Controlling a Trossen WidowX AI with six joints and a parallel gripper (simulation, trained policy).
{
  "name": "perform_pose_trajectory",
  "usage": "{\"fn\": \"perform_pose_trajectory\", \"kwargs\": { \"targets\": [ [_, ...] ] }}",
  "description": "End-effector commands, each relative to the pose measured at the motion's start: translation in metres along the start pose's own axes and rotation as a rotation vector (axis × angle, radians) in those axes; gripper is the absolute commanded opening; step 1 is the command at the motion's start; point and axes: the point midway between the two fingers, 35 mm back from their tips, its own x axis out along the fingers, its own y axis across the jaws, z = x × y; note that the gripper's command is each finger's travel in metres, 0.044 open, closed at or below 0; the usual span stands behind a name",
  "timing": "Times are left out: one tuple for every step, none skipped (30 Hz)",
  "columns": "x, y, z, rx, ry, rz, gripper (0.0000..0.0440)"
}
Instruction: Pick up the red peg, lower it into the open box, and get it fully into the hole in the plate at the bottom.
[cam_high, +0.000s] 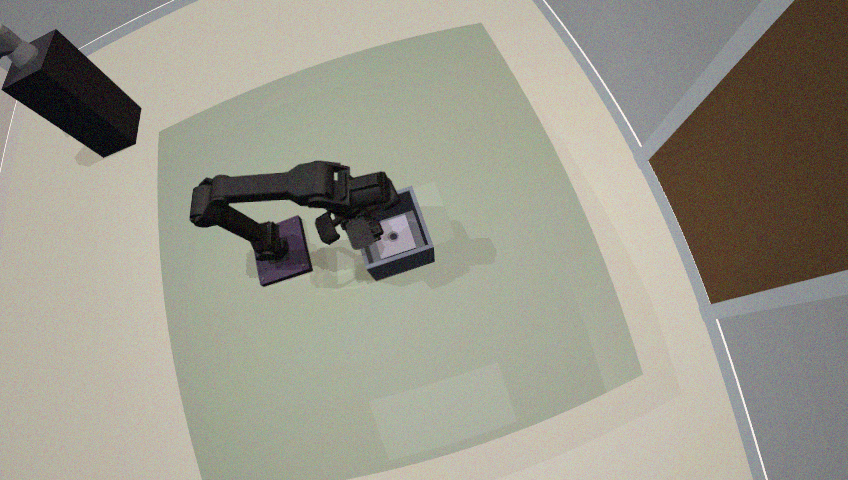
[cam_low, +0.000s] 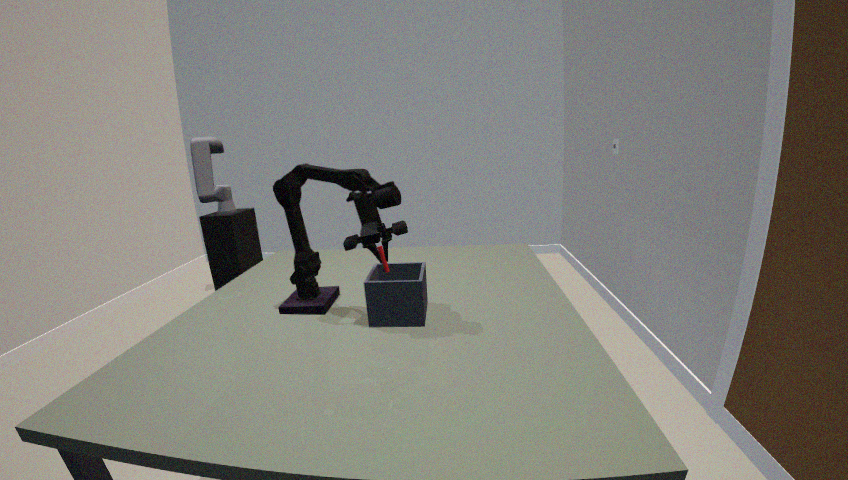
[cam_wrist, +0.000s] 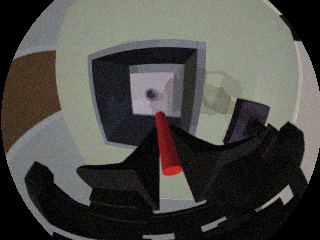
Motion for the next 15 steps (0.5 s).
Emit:
{"fn": "perform_pose_trajectory", "kwargs": {
  "targets": [
    [0.012,0.001,0.006,-0.006,0.013,-0.017,0.0000],
    [0.015,0.002,0.007,-0.007,0.016,-0.020,0.0000],
    [0.017,0.002,0.008,-0.009,0.018,-0.022,0.0000],
    [0.020,0.003,0.009,-0.010,0.021,-0.024,0.0000],
    [0.023,0.003,0.010,-0.011,0.024,-0.026,0.0000],
    [0.026,0.003,0.011,-0.013,0.027,-0.028,0.0000],
    [0.029,0.004,0.012,-0.014,0.031,-0.029,0.0000],
    [0.032,0.005,0.012,-0.015,0.035,-0.030,0.0000],
    [0.035,0.005,0.013,-0.017,0.039,-0.031,0.0000],
    [0.038,0.006,0.014,-0.019,0.042,-0.032,0.0000],
    [0.041,0.006,0.014,-0.021,0.045,-0.033,0.0000],
    [0.043,0.007,0.015,-0.022,0.048,-0.033,0.0000],
    [0.046,0.008,0.015,-0.025,0.051,-0.034,0.0000],
    [0.048,0.008,0.015,-0.027,0.054,-0.034,0.0000],
    [0.051,0.009,0.016,-0.030,0.057,-0.033,0.0000]
  ]
}}
